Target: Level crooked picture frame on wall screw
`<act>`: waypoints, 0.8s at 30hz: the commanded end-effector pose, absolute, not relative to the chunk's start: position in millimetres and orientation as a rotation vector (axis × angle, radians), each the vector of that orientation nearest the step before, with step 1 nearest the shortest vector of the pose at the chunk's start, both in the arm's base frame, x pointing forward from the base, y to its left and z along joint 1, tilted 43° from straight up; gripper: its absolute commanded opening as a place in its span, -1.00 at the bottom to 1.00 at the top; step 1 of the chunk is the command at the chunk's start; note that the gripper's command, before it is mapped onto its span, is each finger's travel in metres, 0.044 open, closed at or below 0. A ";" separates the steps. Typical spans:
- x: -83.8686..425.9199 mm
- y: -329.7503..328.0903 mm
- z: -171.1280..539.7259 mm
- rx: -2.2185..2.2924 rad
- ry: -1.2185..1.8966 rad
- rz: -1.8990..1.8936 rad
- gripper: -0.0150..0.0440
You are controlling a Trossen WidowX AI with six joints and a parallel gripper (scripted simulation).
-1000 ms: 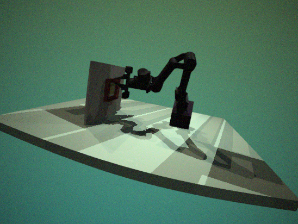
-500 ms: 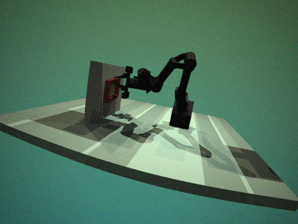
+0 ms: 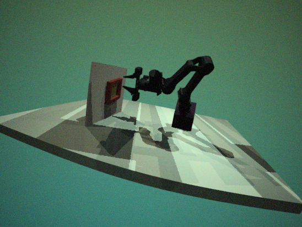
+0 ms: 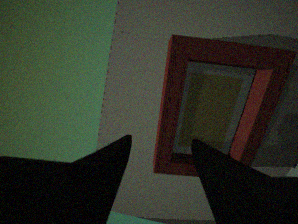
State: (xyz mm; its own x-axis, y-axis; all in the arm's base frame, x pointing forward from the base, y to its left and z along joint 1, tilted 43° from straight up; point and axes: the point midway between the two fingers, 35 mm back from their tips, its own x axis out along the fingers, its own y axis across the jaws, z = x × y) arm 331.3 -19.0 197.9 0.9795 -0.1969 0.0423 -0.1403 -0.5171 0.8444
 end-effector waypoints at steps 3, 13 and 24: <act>288.4 -12.0 182.9 1.939 -0.216 -0.109 0.39; 273.1 -9.9 199.6 1.943 -0.218 -0.101 0.39; 219.6 -12.9 215.3 1.924 -0.214 -0.110 0.39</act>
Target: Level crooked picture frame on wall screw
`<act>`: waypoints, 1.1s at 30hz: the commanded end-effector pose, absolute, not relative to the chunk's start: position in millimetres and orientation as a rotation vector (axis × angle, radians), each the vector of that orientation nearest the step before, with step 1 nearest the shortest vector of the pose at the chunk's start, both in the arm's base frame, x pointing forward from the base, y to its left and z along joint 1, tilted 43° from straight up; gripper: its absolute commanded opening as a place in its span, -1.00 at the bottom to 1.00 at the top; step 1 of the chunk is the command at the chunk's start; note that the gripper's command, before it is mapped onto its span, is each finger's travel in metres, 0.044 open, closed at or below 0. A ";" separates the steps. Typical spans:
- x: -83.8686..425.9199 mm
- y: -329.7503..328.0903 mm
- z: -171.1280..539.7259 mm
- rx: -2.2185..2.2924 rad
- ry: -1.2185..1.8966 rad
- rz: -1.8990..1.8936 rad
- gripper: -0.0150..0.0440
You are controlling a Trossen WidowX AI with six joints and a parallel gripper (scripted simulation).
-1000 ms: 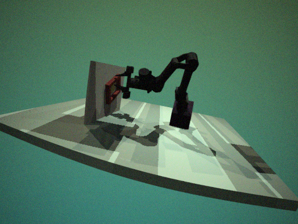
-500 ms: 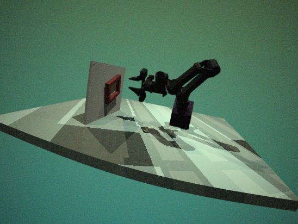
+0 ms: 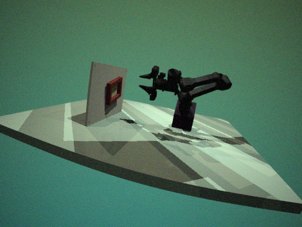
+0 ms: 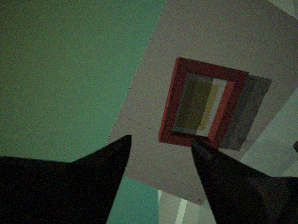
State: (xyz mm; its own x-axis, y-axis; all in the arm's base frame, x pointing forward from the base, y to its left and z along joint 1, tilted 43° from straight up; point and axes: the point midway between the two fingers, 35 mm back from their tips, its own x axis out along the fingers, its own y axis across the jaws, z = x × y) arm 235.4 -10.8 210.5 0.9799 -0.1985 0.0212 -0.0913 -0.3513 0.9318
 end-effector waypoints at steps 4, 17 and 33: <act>201.8 -15.9 213.9 1.918 -0.213 -0.114 0.39; 200.9 -16.1 213.8 1.918 -0.212 -0.114 0.39; 200.9 -16.1 213.8 1.918 -0.212 -0.114 0.39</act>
